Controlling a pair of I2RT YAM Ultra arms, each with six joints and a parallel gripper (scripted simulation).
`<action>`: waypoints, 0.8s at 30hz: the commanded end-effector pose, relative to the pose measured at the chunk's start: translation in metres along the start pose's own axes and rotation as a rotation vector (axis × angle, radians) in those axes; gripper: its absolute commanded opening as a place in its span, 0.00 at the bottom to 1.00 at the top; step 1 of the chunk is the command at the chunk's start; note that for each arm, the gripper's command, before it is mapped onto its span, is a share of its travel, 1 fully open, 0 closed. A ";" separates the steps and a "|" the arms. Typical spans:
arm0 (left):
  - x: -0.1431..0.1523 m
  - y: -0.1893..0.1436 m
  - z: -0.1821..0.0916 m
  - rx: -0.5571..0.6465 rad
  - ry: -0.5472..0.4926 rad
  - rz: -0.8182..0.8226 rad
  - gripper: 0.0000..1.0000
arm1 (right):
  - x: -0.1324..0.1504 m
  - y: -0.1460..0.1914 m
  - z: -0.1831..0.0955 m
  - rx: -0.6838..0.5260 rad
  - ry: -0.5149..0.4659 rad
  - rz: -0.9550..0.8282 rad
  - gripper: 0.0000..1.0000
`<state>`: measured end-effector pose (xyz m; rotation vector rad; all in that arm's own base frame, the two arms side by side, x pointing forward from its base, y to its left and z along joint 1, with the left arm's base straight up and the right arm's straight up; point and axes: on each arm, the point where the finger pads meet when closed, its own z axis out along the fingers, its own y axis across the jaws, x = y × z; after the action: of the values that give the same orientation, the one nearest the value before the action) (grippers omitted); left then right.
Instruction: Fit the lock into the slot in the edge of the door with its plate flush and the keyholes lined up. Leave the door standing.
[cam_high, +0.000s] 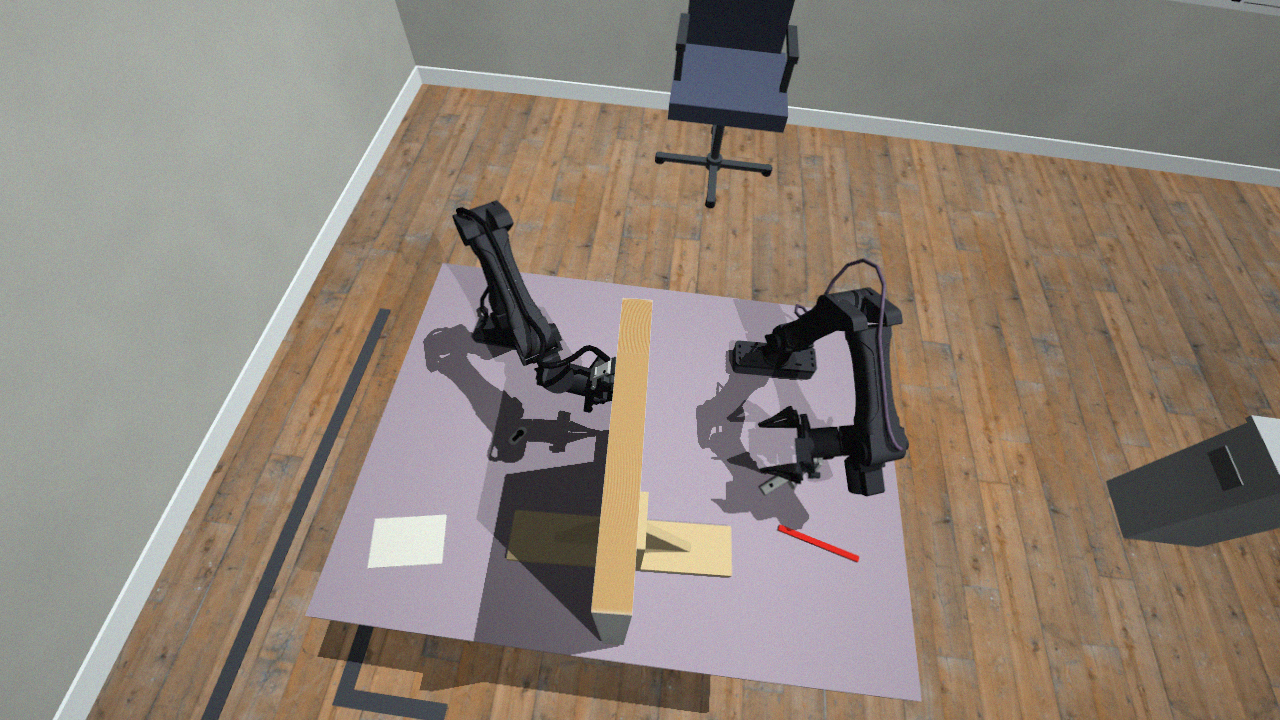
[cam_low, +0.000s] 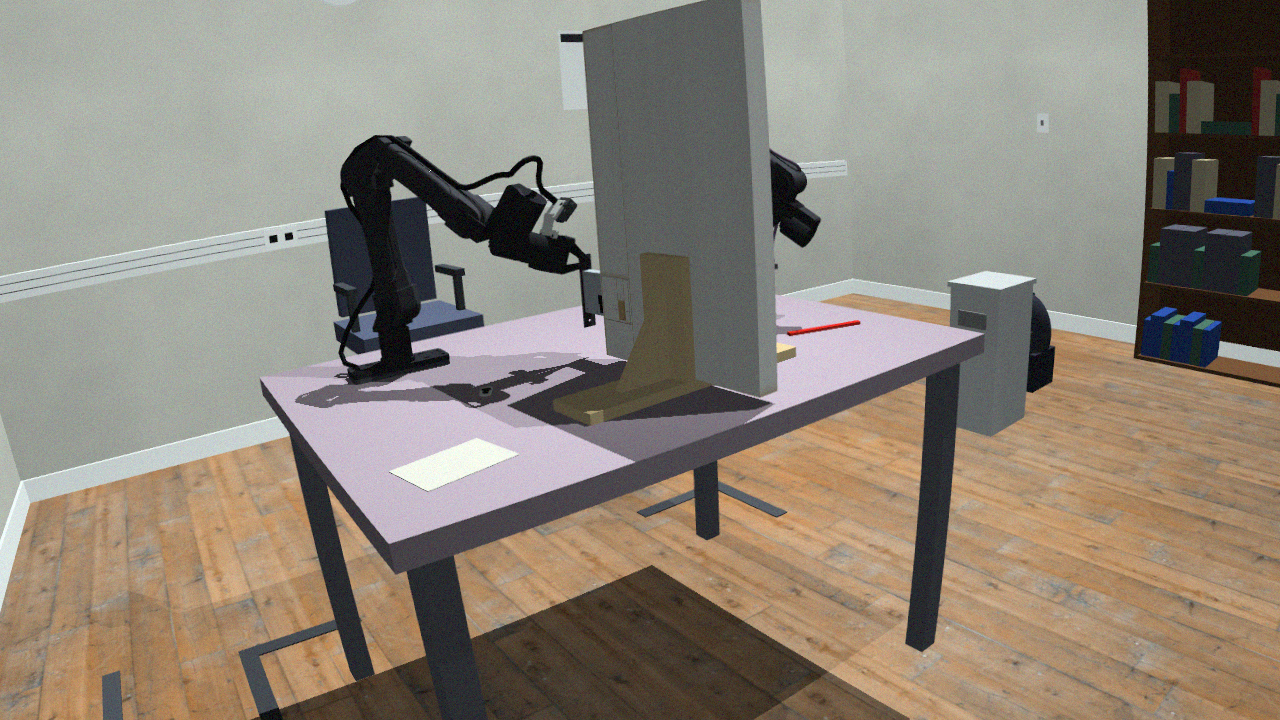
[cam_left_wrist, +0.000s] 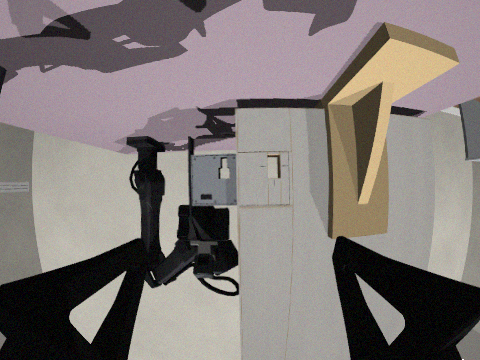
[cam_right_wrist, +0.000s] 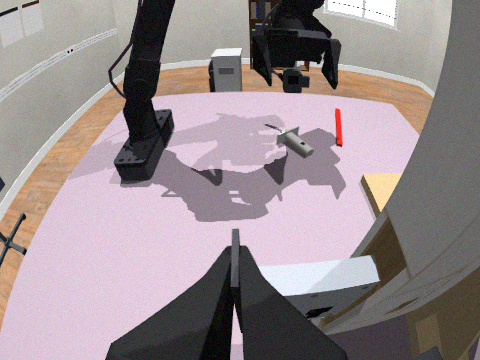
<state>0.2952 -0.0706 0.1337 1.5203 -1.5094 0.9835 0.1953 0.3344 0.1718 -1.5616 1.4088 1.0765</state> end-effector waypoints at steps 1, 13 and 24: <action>0.005 -0.002 -0.001 0.003 -0.002 0.026 1.00 | -0.042 -0.013 -0.007 0.015 -0.100 -0.125 0.00; 0.005 -0.002 -0.001 0.003 -0.002 0.026 1.00 | -0.044 -0.020 -0.007 0.024 -0.104 -0.130 0.00; 0.005 -0.002 -0.001 0.003 -0.002 0.026 1.00 | -0.044 -0.024 -0.008 0.024 -0.105 -0.131 0.00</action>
<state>0.2952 -0.0706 0.1337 1.5203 -1.5094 0.9835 0.2049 0.3353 0.1730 -1.5547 1.4095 1.0715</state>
